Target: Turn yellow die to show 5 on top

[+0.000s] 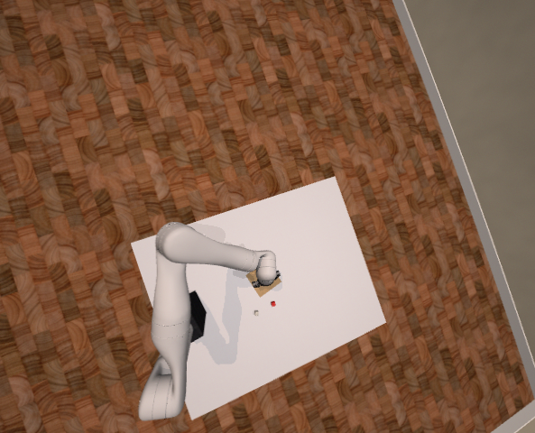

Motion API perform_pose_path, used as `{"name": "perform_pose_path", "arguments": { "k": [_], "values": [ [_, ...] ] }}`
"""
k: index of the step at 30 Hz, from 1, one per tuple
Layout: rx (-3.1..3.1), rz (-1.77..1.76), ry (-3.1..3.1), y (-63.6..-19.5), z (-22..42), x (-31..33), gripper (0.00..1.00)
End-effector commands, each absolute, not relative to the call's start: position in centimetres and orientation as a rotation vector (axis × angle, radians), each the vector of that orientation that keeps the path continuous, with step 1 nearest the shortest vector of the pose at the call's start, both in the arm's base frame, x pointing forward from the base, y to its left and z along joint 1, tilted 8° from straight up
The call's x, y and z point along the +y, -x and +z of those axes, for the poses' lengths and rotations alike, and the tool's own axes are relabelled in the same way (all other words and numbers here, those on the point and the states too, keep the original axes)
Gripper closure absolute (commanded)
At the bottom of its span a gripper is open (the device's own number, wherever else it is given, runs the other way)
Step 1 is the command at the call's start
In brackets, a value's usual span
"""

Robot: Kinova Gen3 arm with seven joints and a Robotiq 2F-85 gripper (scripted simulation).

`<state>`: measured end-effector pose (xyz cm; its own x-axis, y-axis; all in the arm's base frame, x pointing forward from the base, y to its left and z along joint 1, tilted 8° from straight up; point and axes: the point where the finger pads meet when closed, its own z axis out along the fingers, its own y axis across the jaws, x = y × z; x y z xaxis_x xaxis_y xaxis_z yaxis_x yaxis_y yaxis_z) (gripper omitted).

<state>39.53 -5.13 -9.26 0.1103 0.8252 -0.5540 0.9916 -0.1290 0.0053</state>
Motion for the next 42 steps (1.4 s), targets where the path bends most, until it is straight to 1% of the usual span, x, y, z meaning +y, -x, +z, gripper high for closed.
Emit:
{"name": "perform_pose_path", "arguments": {
  "k": [1, 22, 42],
  "values": [
    [1.77, -0.631, -1.981, -39.61, -9.46, -4.88, 0.65],
    [1.733, -0.678, -1.939, -39.7, -9.42, -4.8, 0.65],
    [1.599, -0.857, -1.792, -39.72, -9.74, -4.53, 0.65]
  ]
}}
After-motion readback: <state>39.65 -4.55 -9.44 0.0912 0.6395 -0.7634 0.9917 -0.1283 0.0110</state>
